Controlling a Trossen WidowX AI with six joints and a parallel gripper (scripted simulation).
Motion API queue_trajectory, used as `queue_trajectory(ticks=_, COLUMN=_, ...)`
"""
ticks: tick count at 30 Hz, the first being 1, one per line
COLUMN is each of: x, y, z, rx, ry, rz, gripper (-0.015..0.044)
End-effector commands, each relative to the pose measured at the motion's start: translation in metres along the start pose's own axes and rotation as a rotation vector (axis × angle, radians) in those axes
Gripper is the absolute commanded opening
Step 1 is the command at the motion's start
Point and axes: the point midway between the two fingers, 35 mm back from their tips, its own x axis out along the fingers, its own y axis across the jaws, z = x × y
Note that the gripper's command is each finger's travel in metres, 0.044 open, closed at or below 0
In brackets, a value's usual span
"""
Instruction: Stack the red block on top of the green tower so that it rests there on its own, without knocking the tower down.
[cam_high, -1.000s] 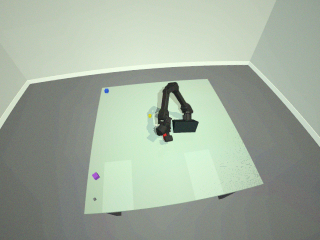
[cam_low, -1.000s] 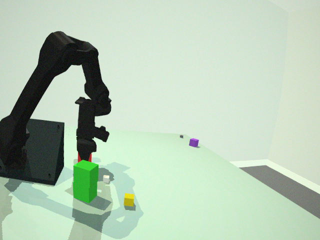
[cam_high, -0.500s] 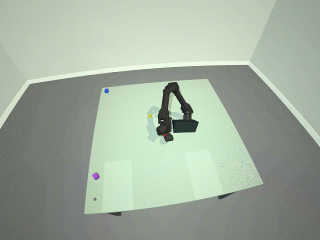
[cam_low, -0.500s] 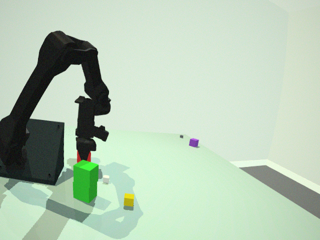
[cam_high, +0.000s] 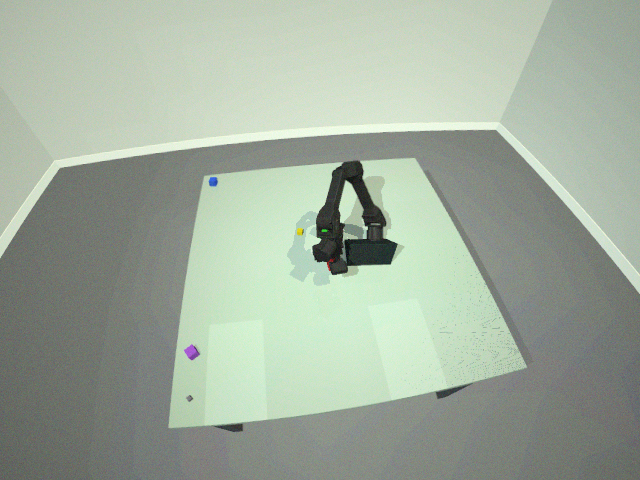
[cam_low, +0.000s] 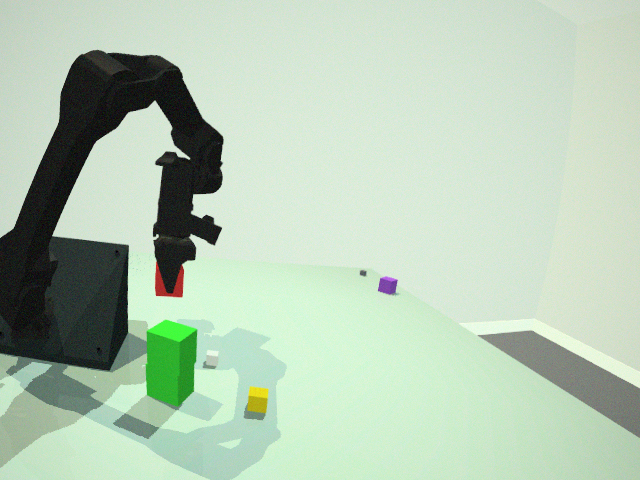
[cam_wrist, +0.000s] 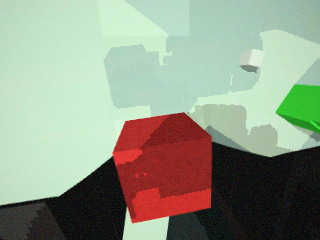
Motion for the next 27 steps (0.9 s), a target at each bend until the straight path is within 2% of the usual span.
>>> queue_trajectory(ticks=1, x=-0.023, y=0.001, z=0.002, rx=0.008, ry=-0.006, rz=0.011, gripper=0.0)
queue_trajectory(ticks=8, x=-0.052, y=0.001, z=0.001, rx=0.007, ry=-0.005, rz=0.011, gripper=0.0)
queue_trajectory(ticks=18, x=-0.053, y=-0.001, z=0.001, rx=0.007, ry=-0.005, rz=0.011, gripper=0.0)
queue_trajectory(ticks=27, x=-0.059, y=-0.053, z=0.011, rx=0.003, ry=-0.008, rz=0.021, gripper=0.0)
